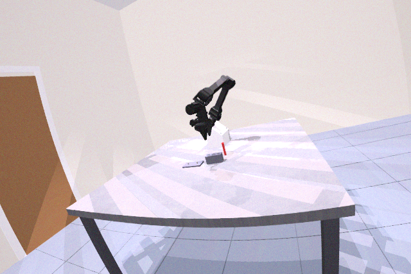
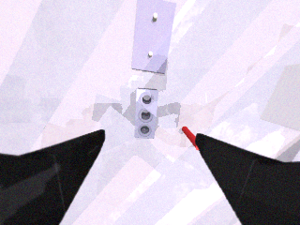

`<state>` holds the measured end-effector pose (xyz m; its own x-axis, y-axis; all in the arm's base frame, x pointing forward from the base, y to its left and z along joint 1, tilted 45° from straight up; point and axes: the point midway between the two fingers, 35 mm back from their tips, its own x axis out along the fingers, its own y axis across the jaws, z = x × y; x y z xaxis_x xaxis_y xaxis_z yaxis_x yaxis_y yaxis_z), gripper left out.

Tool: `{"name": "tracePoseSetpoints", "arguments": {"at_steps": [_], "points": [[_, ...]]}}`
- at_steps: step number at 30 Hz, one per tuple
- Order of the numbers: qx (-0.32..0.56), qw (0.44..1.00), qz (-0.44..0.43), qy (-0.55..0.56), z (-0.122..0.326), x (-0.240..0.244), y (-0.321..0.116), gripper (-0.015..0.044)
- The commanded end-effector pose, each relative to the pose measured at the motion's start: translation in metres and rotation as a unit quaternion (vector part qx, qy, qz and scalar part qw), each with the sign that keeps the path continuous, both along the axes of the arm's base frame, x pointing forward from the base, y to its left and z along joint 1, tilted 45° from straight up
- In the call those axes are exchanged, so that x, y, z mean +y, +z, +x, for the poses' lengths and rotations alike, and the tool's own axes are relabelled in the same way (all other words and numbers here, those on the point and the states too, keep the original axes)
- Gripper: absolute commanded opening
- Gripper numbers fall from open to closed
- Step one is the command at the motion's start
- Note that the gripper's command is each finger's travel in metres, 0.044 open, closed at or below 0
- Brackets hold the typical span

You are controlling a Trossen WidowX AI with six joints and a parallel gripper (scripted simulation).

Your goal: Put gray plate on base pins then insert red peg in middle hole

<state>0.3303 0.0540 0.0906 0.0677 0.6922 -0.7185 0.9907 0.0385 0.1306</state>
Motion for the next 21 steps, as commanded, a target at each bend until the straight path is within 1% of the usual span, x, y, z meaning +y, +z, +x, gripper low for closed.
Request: {"name": "tracePoseSetpoints", "arguments": {"at_steps": [1, 6, 21], "points": [[0.011, 1.000, 0.004, 0.002, 0.004, 0.007, -0.003, 0.0440], [0.011, 1.000, 0.006, 0.002, 0.007, 0.051, -0.044, 0.0440], [0.011, 1.000, 0.007, 0.002, 0.009, 0.069, -0.058, 0.0440]]}}
